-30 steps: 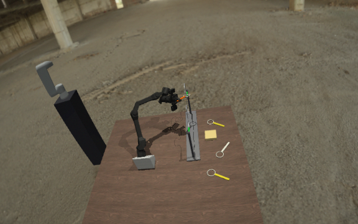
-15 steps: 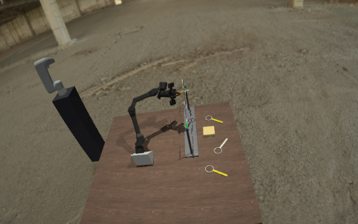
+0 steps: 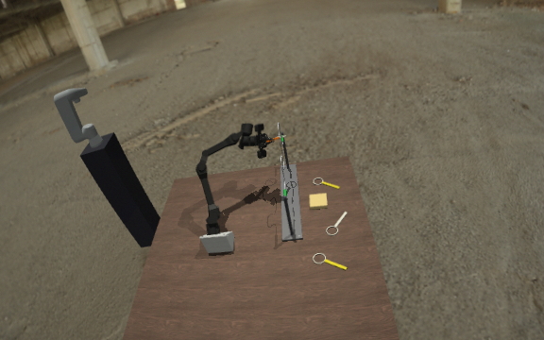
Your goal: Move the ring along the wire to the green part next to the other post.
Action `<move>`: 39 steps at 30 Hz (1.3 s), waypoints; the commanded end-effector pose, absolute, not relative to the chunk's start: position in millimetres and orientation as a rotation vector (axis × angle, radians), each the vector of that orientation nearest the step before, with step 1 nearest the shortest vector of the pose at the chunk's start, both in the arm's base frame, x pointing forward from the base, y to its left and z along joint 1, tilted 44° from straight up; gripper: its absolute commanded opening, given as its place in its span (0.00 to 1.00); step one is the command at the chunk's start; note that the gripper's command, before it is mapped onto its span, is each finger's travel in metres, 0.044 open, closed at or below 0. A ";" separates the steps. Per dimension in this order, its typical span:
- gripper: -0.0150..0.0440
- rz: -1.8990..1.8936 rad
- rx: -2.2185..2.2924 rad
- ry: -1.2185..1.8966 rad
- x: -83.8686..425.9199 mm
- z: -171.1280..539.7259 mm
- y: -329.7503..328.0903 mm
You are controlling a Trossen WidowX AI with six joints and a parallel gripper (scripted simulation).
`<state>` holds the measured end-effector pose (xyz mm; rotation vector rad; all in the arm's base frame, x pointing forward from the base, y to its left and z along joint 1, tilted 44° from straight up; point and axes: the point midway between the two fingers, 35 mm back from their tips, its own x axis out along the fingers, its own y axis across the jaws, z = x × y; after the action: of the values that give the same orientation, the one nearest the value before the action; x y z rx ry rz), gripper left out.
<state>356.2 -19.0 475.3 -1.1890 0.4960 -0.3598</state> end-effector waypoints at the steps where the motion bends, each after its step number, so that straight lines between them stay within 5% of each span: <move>1: 0.00 -0.356 -1.190 0.499 358.4 478.3 -19.4; 39: 0.00 -0.249 -0.793 0.498 359.7 469.4 -13.5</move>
<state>358.1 -13.6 469.7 -0.8284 0.4997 -0.2550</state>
